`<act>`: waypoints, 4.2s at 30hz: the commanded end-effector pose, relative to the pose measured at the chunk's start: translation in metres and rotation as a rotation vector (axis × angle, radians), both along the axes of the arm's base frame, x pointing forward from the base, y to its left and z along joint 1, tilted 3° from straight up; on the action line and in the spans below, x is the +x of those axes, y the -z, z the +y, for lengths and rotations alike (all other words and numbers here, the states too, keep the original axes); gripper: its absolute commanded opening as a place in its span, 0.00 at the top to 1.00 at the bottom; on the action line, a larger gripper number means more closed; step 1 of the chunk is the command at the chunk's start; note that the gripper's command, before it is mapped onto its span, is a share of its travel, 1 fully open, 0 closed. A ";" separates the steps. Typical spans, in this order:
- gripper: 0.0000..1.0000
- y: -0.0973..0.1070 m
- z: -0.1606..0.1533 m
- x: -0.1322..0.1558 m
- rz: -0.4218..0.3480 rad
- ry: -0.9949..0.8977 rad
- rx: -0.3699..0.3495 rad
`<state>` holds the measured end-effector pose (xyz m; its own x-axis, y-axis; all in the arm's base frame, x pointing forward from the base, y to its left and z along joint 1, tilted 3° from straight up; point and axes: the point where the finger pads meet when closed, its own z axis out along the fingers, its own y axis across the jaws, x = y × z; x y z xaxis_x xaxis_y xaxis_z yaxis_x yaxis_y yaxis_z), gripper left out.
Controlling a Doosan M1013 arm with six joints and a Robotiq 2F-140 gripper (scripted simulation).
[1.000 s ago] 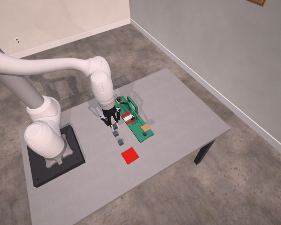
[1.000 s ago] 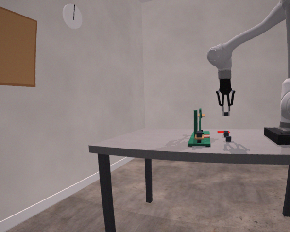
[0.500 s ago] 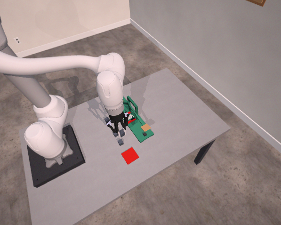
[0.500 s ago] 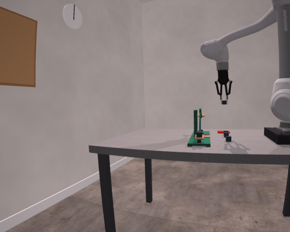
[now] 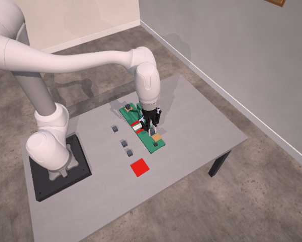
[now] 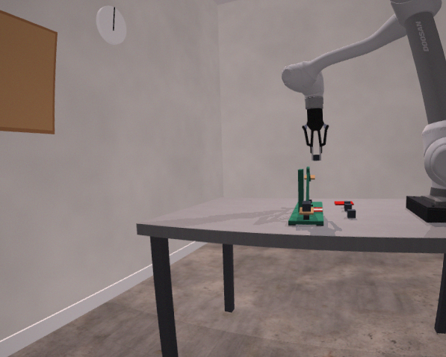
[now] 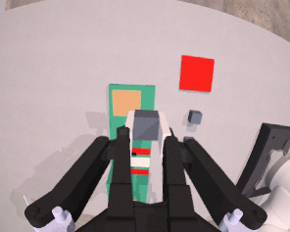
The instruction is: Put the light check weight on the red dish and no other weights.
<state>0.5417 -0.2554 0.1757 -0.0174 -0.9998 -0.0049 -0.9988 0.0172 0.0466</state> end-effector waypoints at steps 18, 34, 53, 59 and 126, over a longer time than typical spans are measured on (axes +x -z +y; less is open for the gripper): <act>0.76 0.006 0.001 0.033 0.003 0.001 0.000; 0.76 0.044 0.001 0.032 0.003 0.001 0.000; 0.76 0.069 0.001 0.031 0.003 0.001 0.000; 0.76 0.069 0.001 0.031 0.003 0.001 0.000; 0.76 0.080 0.002 0.030 0.003 0.001 0.000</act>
<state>0.5720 -0.2535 0.0957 -0.0183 -0.9998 -0.0045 -0.9986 0.0180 0.0502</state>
